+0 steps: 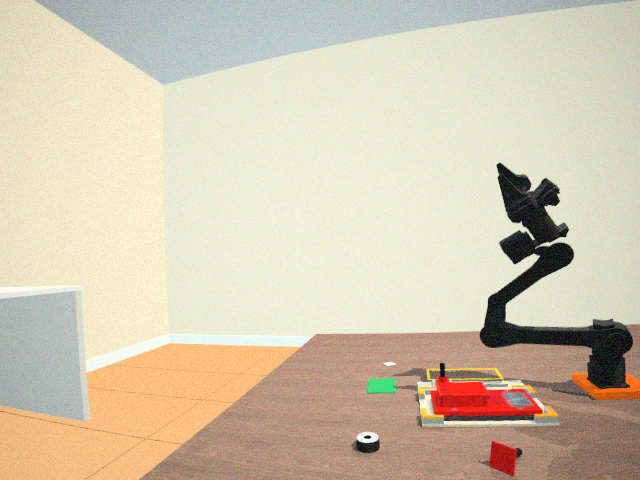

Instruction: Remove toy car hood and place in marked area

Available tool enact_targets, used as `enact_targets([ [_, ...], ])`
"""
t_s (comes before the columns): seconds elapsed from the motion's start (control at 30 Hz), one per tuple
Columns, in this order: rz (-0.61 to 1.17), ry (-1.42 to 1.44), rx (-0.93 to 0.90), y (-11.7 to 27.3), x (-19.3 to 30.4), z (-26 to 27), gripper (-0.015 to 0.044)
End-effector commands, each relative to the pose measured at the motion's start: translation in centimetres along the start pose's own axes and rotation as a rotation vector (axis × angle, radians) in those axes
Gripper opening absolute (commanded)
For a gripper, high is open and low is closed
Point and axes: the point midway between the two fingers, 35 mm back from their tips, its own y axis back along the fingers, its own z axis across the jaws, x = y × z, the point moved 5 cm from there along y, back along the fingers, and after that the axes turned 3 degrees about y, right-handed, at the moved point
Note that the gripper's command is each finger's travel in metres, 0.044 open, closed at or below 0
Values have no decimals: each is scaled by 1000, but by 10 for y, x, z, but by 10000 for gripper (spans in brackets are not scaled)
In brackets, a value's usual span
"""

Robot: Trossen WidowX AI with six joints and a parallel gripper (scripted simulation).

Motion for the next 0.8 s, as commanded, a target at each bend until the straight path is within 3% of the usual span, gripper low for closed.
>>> enact_targets([
  [0.0, -1, 10, 3, 0, -1, -1, 440],
  [0.43, -183, 801, 199, 0, -97, -39, 440],
  [0.77, -347, 1480, 322, -3, -180, -13, 440],
])
